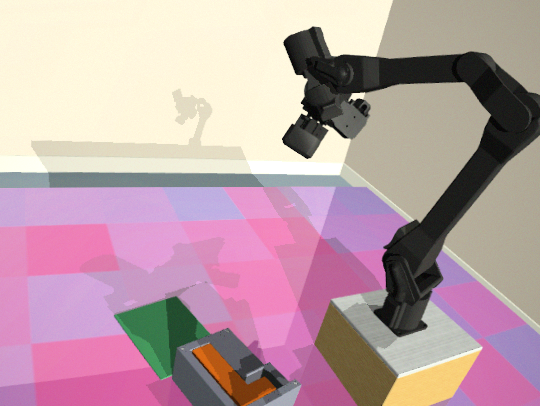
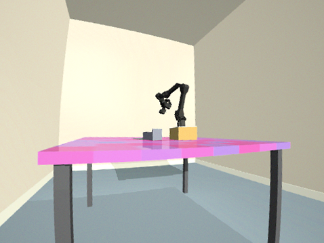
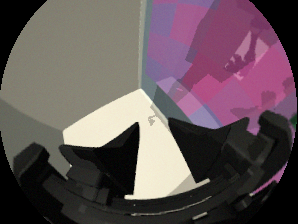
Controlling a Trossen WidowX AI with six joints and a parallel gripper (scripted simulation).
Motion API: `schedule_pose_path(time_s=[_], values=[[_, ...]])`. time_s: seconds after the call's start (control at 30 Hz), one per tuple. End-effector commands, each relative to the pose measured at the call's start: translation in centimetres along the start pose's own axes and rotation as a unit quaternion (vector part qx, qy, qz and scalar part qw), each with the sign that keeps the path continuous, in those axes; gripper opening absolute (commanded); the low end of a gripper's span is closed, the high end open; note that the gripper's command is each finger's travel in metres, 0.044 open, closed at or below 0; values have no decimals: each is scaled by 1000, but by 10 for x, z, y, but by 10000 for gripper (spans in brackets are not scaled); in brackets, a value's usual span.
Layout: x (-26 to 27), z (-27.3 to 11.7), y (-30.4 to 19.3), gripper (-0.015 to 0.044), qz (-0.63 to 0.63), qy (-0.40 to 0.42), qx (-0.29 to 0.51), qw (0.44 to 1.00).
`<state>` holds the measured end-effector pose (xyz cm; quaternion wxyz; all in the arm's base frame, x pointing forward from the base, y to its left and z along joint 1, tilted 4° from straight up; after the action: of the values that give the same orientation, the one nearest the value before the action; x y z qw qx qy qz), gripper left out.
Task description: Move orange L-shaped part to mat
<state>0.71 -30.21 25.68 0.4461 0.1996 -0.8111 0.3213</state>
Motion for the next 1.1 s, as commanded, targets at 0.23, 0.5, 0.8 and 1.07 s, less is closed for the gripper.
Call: schedule_pose_path(time_s=[0.23, 0.5, 0.8, 1.07], values=[[-115, -95, -47, 180, -485, -127, 231, 834], [-174, -165, -38, 180, -714, -117, 369, 584], [-223, -243, 4, 180, -845, -40, 484, 222], [-250, -302, 62, 180, -835, 57, 534, -121]])
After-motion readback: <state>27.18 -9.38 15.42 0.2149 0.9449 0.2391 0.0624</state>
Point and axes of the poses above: the point midway between the two fingers, 35 mm back from their tips, its own z axis out along the fingers, its own x axis across the jaws, y = z × x, the point moved 4 cm from there along -z, back along the fingers, and after that the axes turned 1 degree about z, right-handed, at the moved point
